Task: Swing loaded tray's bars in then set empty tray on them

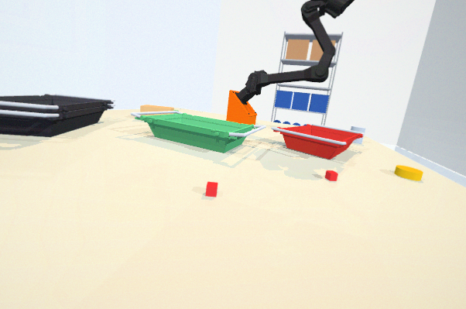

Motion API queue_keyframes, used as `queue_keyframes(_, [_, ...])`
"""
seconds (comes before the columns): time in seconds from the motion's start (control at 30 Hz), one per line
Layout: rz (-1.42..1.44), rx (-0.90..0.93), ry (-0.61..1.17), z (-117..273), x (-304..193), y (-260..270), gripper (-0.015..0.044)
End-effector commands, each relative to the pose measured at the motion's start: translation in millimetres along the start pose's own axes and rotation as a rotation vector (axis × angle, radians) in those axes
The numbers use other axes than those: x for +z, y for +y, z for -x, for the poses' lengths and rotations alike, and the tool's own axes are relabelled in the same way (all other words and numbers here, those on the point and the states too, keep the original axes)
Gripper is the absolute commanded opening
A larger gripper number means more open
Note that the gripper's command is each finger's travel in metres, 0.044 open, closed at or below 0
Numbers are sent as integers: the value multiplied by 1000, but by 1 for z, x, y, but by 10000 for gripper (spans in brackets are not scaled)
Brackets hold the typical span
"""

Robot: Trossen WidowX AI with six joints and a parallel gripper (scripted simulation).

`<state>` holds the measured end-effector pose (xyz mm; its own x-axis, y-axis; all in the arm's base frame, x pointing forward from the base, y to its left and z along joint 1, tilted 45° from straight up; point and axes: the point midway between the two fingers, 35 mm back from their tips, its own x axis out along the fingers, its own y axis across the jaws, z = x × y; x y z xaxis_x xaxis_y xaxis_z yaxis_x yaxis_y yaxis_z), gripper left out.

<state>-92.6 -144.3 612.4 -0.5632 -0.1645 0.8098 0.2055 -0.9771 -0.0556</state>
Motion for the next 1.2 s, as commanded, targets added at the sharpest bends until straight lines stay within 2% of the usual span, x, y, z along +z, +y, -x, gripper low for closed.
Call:
queue_keyframes(0.0, [-71, 200, -31, 5, 12, 60, 80])
queue_keyframes(0.27, [-199, 569, -89, 45, 48, 156, 80])
queue_keyframes(0.5, [-327, 900, -139, 106, 90, 224, 80])
queue_keyframes(0.83, [-515, 1425, -186, 237, 158, 282, 80])
queue_keyframes(1.17, [-627, 1938, -200, 381, 212, 275, 80])
